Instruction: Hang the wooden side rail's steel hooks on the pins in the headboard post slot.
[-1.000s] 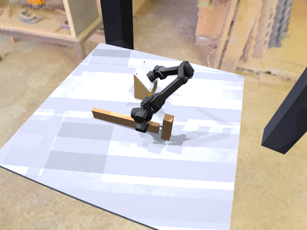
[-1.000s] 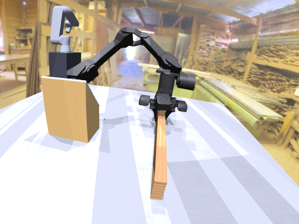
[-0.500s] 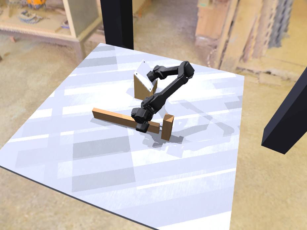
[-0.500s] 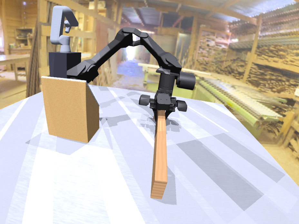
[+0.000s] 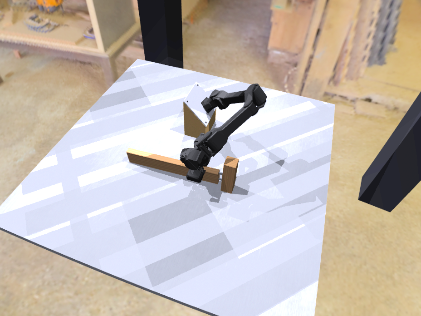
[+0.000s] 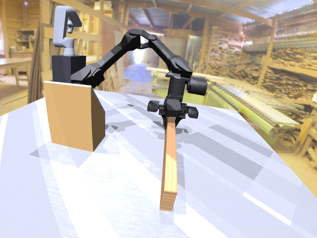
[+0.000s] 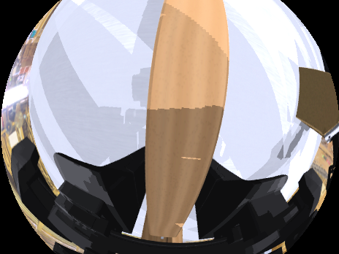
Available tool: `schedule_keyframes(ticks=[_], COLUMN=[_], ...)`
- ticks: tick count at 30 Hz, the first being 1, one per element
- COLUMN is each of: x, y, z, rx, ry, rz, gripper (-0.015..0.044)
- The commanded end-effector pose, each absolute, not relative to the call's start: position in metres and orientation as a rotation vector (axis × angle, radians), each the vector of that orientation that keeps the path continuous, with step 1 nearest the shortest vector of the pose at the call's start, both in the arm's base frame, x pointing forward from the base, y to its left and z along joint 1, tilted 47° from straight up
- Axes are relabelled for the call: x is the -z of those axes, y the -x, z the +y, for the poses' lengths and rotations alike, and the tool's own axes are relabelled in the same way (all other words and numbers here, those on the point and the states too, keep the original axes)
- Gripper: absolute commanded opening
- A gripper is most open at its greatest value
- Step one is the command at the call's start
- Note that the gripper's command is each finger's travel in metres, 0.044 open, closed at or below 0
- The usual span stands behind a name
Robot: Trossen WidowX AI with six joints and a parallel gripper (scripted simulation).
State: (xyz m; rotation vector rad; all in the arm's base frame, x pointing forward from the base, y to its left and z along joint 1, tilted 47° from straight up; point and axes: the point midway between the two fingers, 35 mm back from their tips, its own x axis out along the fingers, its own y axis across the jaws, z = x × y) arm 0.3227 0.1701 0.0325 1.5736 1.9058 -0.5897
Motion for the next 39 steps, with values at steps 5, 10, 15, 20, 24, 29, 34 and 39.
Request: schedule_keyframes(ticks=[5, 10, 15, 20, 24, 29, 34, 39], x=[-0.0345, -0.0348, -0.0352, -0.0356, -0.0359, -0.0363, -0.0367, -0.0372], y=[-0.3246, -0.3246, -0.3246, -0.3245, -0.3244, -0.3244, -0.3243, -0.3243], z=[0.1696, 0.1700, 0.1704, 0.1708, 0.1711, 0.1714, 0.1717, 0.1719], rx=[0.590, 0.590, 0.590, 0.590, 0.590, 0.590, 0.590, 0.590], ry=[-1.582, -1.582, -1.582, -1.582, -1.582, -1.582, -1.582, -1.582], rz=[1.900, 1.900, 1.900, 1.900, 1.900, 1.900, 1.900, 1.900], gripper=[0.0000, 0.0000, 0.0000, 0.0000, 0.0000, 0.0000, 0.0000, 0.0000])
